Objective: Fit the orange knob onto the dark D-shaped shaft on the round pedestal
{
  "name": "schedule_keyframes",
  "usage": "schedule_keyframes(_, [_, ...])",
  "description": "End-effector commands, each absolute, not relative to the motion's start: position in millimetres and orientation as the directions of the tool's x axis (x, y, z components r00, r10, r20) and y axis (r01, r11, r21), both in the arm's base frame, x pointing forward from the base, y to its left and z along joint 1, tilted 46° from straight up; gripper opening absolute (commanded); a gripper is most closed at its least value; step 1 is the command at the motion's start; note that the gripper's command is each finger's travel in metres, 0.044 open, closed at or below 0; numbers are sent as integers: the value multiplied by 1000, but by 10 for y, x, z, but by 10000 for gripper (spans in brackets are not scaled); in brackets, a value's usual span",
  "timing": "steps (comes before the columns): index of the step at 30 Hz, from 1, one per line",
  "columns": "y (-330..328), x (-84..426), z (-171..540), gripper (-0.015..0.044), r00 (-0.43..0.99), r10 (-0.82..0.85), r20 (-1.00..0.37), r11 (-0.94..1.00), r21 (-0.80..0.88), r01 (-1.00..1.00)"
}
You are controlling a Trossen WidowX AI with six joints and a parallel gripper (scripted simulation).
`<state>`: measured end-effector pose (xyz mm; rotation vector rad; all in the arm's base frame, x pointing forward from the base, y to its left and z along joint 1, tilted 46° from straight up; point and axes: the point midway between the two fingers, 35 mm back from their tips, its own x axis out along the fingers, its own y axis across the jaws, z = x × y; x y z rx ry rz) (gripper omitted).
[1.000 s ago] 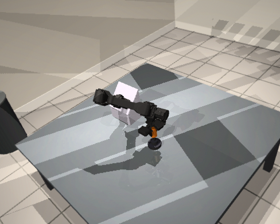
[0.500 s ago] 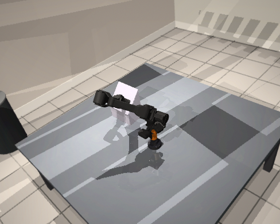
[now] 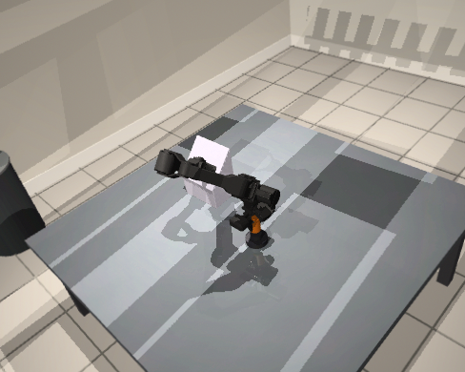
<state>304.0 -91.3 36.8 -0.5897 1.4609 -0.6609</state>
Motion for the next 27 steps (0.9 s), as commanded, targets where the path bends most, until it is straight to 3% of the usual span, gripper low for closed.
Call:
schedule_keyframes(1, [-920,3030,367,0,-2,-722,-691,691,-722,42])
schedule_keyframes(14, [-879,3022,398,0,-2,-722,-692,691,-722,42])
schedule_keyframes(21, [-887,3046,391,0,-2,-722,-692,683,-713,-157])
schedule_keyframes(27, [-908,3065,382,0,-2,-722,-692,682,-712,-167])
